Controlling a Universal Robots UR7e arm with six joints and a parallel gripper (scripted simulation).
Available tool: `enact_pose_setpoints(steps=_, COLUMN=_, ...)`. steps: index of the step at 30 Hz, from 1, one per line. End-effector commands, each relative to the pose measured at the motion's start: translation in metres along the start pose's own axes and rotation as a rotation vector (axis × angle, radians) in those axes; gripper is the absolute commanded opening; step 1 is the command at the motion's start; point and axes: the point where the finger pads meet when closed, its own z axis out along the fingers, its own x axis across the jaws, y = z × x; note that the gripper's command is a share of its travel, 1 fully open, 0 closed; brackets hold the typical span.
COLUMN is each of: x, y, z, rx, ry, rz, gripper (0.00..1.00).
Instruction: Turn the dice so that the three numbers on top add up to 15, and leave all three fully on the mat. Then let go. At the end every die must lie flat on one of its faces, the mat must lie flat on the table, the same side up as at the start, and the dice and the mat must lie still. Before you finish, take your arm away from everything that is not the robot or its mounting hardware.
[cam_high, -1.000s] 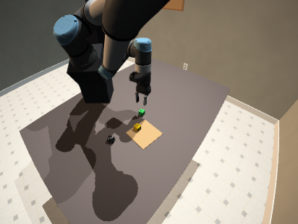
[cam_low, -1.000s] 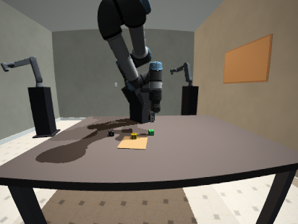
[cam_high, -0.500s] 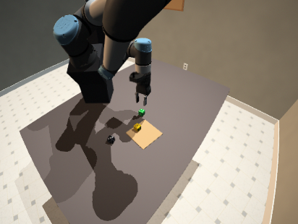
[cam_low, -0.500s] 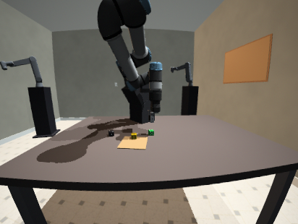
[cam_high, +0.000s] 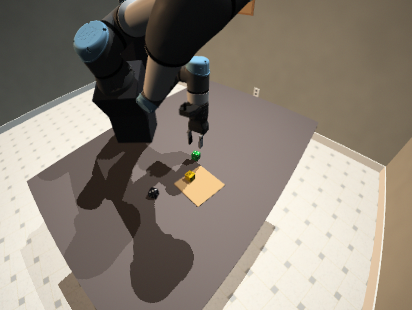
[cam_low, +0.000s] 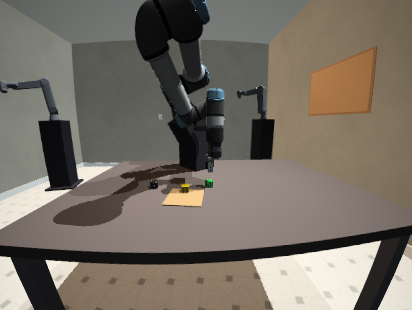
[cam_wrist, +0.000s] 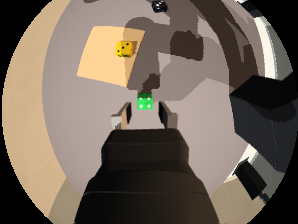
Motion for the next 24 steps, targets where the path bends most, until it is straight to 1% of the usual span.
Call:
enact_pose_setpoints(steps=1, x=0.0, y=0.0, z=0.007, rx=0.0, ry=-0.001, rz=0.0, gripper=0.87)
enact_pose_setpoints(steps=9, x=0.0, y=0.0, z=0.02, rx=0.0, ry=-0.001, rz=0.0, gripper=0.87)
enact_pose_setpoints(steps=11, x=0.0, y=0.0, z=0.02, rx=0.0, ry=-0.001, rz=0.0, gripper=0.87)
enact_pose_setpoints(steps=24, x=0.0, y=0.0, z=0.035, rx=0.0, ry=-0.001, rz=0.0, gripper=0.87)
